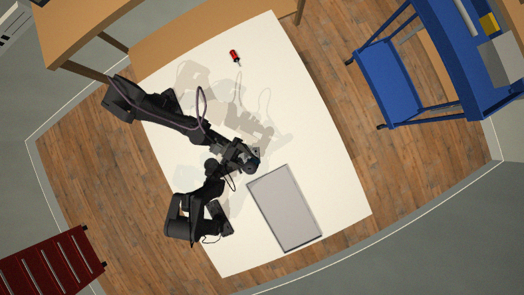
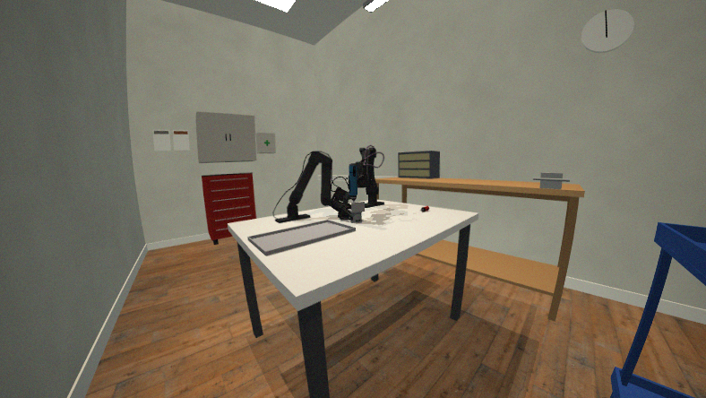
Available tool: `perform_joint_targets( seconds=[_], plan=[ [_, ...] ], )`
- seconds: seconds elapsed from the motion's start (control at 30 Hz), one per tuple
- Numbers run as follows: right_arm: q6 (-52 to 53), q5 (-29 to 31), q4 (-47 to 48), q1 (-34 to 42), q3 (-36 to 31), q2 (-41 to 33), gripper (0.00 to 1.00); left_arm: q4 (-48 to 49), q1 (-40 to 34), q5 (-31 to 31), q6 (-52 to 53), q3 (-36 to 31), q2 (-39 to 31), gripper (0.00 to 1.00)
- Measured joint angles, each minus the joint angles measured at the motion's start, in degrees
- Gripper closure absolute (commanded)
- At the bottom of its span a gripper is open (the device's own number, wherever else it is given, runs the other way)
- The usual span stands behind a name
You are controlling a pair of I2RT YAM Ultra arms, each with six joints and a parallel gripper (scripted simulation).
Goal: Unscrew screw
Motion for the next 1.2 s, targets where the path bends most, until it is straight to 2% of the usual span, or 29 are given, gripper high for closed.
perform_joint_targets(
  seconds=[1.2],
  plan=[
    [0.0, 0.0, 0.0, 0.0, 0.0, 0.0, 0.41, 9.0, 0.0, 0.0, 0.0, -0.1, 4.2, 0.58]
  ],
)
